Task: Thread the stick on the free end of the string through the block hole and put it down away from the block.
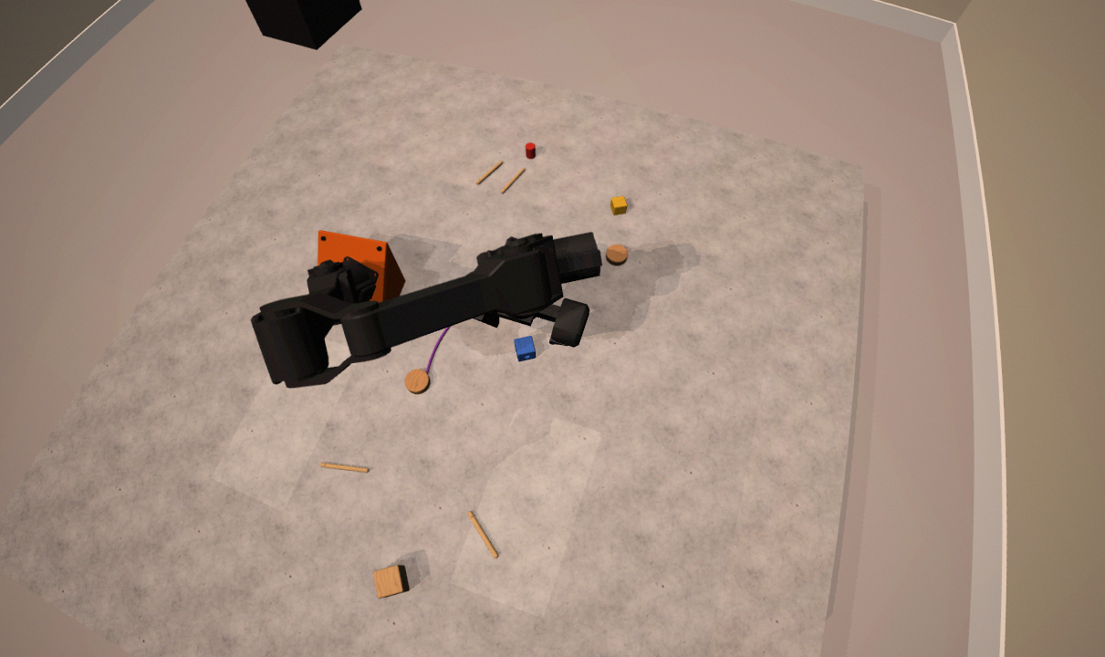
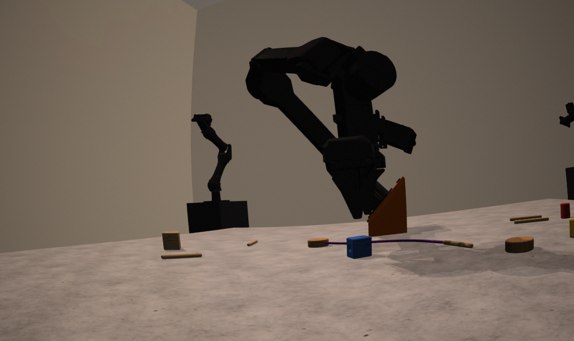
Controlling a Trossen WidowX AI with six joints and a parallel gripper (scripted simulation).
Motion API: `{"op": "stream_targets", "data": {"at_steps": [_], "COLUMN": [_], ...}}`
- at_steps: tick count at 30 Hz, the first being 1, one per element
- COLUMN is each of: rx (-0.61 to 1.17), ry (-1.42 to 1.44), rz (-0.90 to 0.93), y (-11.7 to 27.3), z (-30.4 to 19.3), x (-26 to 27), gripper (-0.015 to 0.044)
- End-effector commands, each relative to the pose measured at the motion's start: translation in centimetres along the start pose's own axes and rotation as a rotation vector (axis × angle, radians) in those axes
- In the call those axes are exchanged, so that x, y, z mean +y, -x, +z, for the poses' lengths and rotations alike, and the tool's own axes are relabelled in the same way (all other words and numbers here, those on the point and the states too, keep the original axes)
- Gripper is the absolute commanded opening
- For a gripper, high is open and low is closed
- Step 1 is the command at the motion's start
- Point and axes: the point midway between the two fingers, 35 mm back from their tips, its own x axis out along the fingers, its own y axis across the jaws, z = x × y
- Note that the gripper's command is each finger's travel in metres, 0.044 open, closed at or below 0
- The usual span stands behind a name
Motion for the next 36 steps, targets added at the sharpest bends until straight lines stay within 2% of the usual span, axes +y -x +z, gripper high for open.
{"op": "stream_targets", "data": {"at_steps": [1,5,13,22,31,36], "rx": [-0.002,-0.002,0.000,0.000,0.000,0.000], "ry": [0.011,0.011,0.005,0.006,0.006,0.006], "rz": [0.004,0.004,0.001,0.001,0.001,0.001], "y": [0.06,0.03,0.04,0.03,0.03,0.03], "z": [0.00,-0.03,-0.03,-0.04,-0.04,-0.04], "x": [-0.02,-0.05,-0.05,-0.06,-0.06,-0.06], "gripper": [0.0440,0.0440,0.0236,0.0236,0.0000,0.0000]}}
